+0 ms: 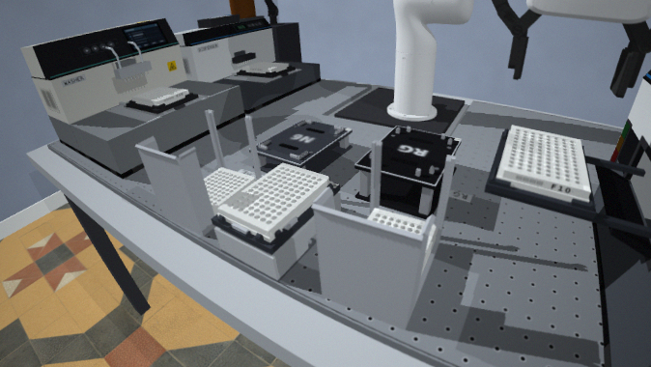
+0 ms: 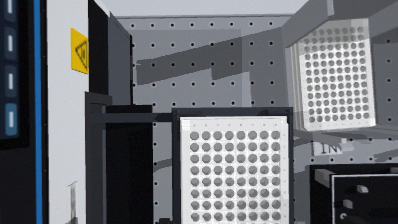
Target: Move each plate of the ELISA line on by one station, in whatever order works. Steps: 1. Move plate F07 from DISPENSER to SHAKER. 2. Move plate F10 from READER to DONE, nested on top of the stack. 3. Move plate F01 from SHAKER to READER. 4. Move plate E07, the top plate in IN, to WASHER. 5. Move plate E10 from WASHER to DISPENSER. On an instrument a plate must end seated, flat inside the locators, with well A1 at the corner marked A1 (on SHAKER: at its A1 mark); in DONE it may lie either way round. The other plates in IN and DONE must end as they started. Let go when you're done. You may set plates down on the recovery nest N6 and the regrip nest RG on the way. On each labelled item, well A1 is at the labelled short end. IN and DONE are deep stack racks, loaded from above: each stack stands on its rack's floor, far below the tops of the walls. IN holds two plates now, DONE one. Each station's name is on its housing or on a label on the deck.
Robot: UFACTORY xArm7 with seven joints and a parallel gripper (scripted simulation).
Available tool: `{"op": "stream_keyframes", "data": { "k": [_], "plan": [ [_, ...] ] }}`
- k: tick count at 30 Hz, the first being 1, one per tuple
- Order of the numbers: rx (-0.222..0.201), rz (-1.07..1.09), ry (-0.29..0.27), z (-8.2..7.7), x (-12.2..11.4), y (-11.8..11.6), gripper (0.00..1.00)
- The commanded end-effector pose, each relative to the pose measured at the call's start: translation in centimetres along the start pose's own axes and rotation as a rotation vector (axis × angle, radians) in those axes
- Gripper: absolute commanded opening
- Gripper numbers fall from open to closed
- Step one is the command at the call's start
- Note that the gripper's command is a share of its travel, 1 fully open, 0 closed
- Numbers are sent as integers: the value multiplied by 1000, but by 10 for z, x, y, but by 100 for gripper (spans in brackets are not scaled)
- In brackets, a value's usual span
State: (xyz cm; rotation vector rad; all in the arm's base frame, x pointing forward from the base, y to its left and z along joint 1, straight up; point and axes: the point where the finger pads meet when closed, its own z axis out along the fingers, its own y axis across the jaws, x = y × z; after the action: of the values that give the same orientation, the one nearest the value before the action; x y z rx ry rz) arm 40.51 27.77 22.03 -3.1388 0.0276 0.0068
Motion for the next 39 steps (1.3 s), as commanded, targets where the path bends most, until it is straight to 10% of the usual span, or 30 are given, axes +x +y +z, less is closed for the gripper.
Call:
{"op": "stream_keyframes", "data": {
  "k": [1,39],
  "plan": [
    [2,0,4,-2,1,-1,100],
    [2,0,4,22,1,-1,100]
  ]
}}
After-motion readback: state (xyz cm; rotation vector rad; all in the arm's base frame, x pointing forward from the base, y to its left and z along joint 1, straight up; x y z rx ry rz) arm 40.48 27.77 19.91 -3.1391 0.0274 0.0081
